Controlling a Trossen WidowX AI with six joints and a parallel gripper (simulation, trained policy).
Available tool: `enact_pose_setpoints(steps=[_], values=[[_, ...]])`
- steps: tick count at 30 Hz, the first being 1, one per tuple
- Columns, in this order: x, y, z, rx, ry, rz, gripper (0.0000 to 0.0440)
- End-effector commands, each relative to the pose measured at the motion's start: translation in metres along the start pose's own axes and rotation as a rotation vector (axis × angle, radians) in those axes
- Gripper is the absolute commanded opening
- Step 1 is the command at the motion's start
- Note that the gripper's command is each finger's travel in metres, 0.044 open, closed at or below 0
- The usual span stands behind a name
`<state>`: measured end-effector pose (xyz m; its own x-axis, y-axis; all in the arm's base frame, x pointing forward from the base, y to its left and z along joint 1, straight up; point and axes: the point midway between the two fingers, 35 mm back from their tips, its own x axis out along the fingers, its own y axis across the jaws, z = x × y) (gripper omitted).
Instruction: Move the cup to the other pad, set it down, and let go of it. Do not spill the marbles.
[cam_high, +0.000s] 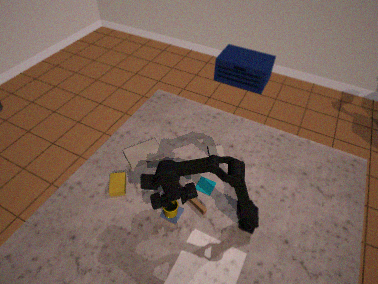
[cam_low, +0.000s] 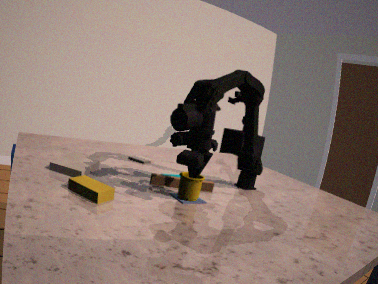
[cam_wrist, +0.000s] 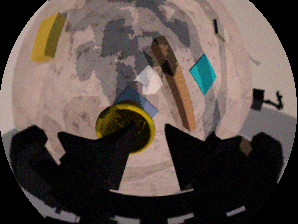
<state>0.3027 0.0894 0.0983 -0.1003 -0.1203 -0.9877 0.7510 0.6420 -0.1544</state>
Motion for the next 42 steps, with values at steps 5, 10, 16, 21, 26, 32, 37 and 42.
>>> enact_pose_setpoints(steps=[5,10,16,21,26,32,37,42], values=[[0.025,0.001,-0.001,-0.038,0.003,-0.024,0.0198],[0.034,0.000,0.001,-0.065,-0.004,-0.020,0.0108],[0.031,-0.004,0.003,-0.087,-0.014,-0.016,0.0016],[0.024,-0.008,0.005,-0.076,-0.016,-0.006,0.0018],[0.011,-0.016,0.007,-0.050,-0.017,0.007,0.0013],[-0.010,-0.028,0.011,0.002,-0.017,0.037,0.0012],[-0.025,-0.038,0.018,0.052,-0.020,0.062,0.0010],[-0.034,-0.046,0.028,0.101,-0.028,0.086,0.0003]])
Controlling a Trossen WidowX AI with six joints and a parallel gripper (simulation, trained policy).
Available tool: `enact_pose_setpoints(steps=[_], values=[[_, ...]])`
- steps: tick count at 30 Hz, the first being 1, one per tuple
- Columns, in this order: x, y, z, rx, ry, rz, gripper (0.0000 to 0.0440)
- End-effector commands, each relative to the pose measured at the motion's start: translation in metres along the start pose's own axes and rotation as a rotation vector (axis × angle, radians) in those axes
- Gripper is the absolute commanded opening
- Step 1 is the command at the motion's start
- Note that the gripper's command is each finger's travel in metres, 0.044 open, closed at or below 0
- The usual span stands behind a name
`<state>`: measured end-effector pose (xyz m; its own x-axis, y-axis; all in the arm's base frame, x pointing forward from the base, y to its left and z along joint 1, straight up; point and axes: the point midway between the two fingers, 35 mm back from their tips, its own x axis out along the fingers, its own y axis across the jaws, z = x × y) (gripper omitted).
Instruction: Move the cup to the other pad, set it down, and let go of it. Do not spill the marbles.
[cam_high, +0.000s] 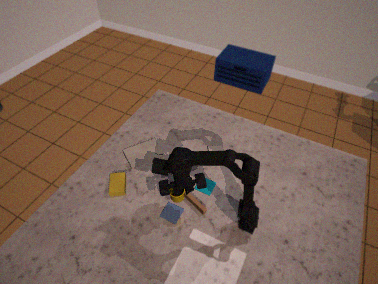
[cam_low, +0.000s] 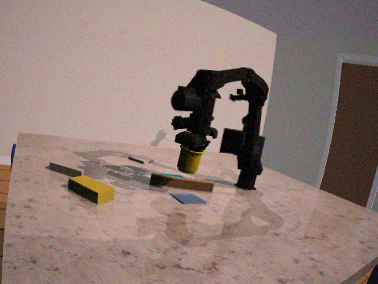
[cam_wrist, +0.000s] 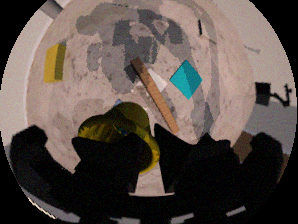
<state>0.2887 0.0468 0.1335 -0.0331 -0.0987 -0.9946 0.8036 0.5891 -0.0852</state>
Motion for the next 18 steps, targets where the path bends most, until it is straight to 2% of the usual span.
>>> enact_pose_setpoints(steps=[1,18], values=[[-0.008,-0.004,0.006,0.033,-0.005,0.024,0.0001],[-0.016,-0.033,0.048,0.185,-0.050,0.091,0.0000]])
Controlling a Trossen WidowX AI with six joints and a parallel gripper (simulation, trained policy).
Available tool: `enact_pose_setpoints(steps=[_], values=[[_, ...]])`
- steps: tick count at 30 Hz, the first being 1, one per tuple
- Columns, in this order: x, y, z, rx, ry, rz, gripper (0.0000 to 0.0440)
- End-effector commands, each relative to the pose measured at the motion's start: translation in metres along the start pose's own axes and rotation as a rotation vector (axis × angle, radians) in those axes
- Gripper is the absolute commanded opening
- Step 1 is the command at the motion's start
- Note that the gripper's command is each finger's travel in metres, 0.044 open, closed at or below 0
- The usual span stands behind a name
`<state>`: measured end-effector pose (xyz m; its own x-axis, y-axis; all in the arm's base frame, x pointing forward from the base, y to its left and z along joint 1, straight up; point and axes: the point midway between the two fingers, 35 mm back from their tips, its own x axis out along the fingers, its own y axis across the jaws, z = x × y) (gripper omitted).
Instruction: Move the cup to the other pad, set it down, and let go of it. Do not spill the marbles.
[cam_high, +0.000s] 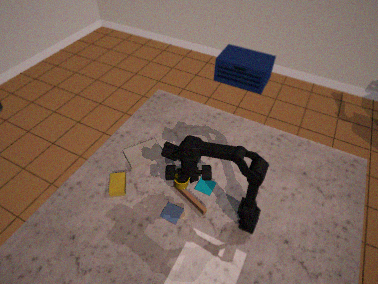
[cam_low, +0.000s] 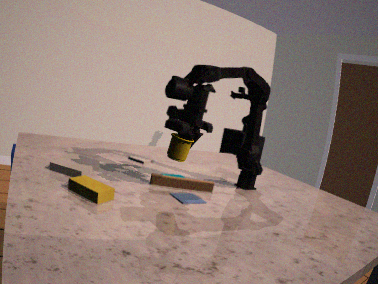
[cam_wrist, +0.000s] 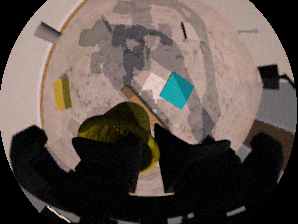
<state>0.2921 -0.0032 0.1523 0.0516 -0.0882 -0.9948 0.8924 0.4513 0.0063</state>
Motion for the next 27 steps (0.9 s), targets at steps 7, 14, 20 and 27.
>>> enact_pose_setpoints(steps=[7,14,20,27], values=[[-0.001,-0.015,0.022,0.069,-0.032,0.031,0.0000],[0.004,-0.027,0.034,0.120,-0.046,0.042,0.0000],[0.010,-0.038,0.043,0.161,-0.056,0.048,0.0000],[0.019,-0.050,0.049,0.203,-0.065,0.051,0.0000]])
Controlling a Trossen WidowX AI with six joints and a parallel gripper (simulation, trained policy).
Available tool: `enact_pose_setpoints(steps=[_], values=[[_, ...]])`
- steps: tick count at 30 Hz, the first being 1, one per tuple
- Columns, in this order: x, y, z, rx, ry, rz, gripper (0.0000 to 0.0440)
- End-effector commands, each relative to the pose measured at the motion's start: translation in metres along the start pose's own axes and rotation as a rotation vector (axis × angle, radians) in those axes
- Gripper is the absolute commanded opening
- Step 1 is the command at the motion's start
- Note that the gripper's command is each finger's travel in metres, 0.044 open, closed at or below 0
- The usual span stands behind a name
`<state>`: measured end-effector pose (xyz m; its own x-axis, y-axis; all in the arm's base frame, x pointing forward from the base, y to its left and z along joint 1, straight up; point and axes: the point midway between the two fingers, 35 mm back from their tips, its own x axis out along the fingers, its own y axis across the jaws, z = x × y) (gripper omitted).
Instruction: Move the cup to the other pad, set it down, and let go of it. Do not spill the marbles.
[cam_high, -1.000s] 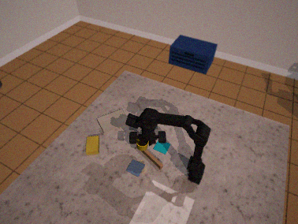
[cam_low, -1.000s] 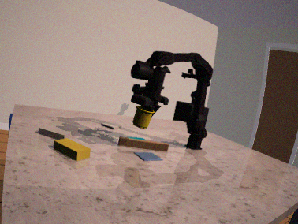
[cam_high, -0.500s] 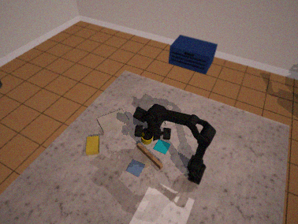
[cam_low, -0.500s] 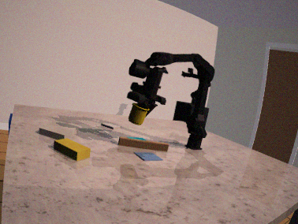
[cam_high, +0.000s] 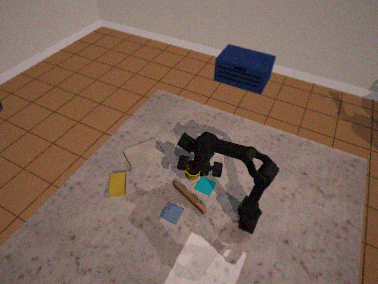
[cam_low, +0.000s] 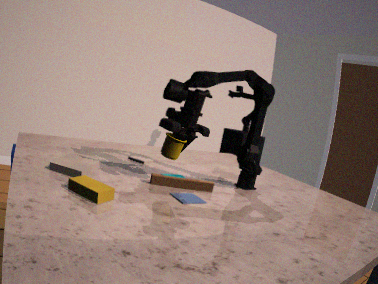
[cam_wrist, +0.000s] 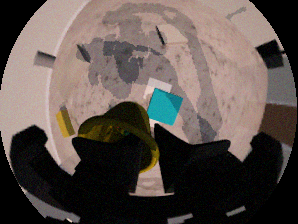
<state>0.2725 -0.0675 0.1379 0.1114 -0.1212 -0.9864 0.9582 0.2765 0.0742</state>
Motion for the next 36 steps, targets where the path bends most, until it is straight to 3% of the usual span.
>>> enact_pose_setpoints(steps=[1,23,31,36], values=[[0.002,-0.005,0.004,0.014,-0.013,0.008,0.0000],[0.047,-0.041,0.002,0.102,-0.021,-0.005,0.0006],[0.060,-0.059,-0.002,0.134,-0.018,-0.033,0.0041],[0.065,-0.062,0.001,0.149,-0.030,-0.017,0.0086]])
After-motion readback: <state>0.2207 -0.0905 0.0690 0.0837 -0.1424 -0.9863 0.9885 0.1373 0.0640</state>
